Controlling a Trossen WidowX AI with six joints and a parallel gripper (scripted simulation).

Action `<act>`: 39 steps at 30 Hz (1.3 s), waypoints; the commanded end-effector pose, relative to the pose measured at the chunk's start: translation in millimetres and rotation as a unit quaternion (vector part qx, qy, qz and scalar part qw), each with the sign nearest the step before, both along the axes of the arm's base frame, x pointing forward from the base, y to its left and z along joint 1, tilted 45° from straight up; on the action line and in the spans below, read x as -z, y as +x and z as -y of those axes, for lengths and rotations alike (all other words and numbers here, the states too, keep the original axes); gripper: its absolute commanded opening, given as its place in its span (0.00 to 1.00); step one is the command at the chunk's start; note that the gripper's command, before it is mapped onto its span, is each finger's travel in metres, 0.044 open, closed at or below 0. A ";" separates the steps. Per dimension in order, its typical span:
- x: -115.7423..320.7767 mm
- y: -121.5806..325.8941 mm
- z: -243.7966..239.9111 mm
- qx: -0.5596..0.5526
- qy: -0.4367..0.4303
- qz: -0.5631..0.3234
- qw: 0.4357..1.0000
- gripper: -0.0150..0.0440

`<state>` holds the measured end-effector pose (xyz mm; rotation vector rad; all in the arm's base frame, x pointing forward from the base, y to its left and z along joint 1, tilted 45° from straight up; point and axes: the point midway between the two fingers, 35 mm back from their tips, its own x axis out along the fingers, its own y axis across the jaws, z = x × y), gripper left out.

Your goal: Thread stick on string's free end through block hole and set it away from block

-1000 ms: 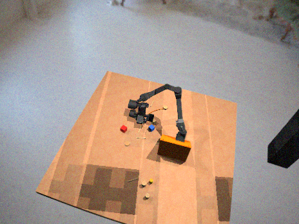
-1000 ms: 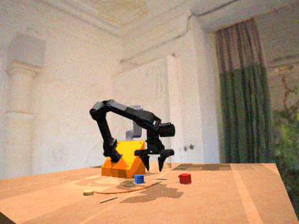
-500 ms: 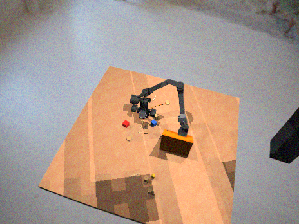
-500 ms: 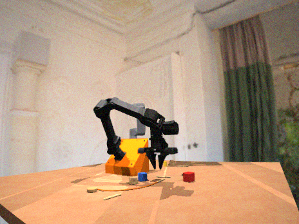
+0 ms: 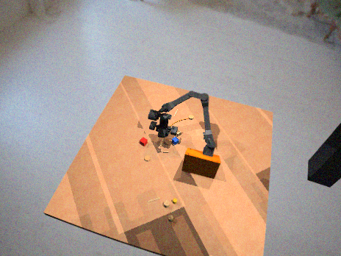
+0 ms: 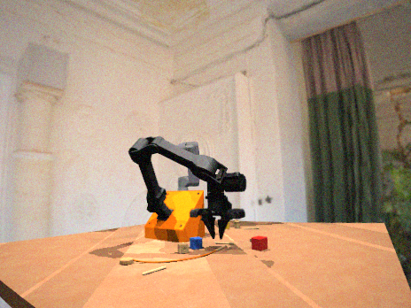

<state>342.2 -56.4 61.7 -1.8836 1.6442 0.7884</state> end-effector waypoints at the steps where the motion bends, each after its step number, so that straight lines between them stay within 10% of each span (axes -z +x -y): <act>1: 4.4 0.5 4.2 -0.002 -0.003 -0.001 1.000 0.46; 24: 27.3 2.1 28.2 -0.002 -0.004 -0.001 1.000 0.46; 29: 26.2 2.2 27.3 0.001 -0.002 0.000 1.000 0.25; 39: 24.9 2.2 25.9 0.001 -0.001 0.000 1.000 0.25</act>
